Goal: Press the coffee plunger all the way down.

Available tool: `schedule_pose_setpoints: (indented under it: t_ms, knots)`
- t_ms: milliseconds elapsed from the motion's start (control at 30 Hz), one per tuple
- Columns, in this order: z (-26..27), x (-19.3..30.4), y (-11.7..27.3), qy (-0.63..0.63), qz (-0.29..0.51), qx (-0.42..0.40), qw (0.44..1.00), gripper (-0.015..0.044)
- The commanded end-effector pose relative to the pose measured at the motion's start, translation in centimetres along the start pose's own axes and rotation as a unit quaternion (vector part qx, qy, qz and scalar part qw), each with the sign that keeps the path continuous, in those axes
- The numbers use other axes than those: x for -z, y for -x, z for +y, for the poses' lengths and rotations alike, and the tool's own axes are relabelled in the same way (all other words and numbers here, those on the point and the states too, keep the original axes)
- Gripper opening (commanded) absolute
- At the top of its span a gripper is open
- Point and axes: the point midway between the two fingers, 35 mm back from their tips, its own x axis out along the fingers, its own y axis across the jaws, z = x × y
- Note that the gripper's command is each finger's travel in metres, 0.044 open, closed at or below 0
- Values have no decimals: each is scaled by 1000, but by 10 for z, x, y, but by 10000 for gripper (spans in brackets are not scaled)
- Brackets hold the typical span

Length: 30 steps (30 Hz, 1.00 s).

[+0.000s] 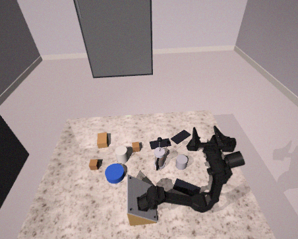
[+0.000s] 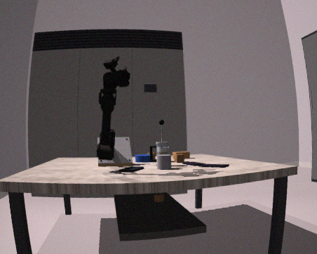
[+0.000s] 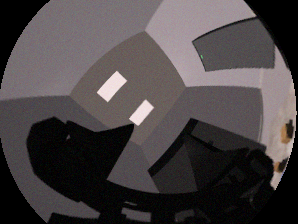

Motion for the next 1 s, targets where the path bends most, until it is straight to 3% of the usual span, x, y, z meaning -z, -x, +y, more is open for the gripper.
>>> schedule_pose_setpoints:
  t_ms: [0,100,233,433,533,700,900,967]
  knots:
    - [-2,1,-2,3,-1,6,1000,426]
    - [-22,6,-14,16,-6,58,998,440]
    - [-80,14,-37,60,-28,194,979,440]
    - [-181,11,-42,157,-67,435,884,440]
    - [-228,2,-28,224,-85,556,796,440]
    - [-279,-23,5,349,-90,710,604,440]
    - [-301,-57,29,507,-37,789,345,440]
    - [-304,-63,29,537,-17,790,296,440]
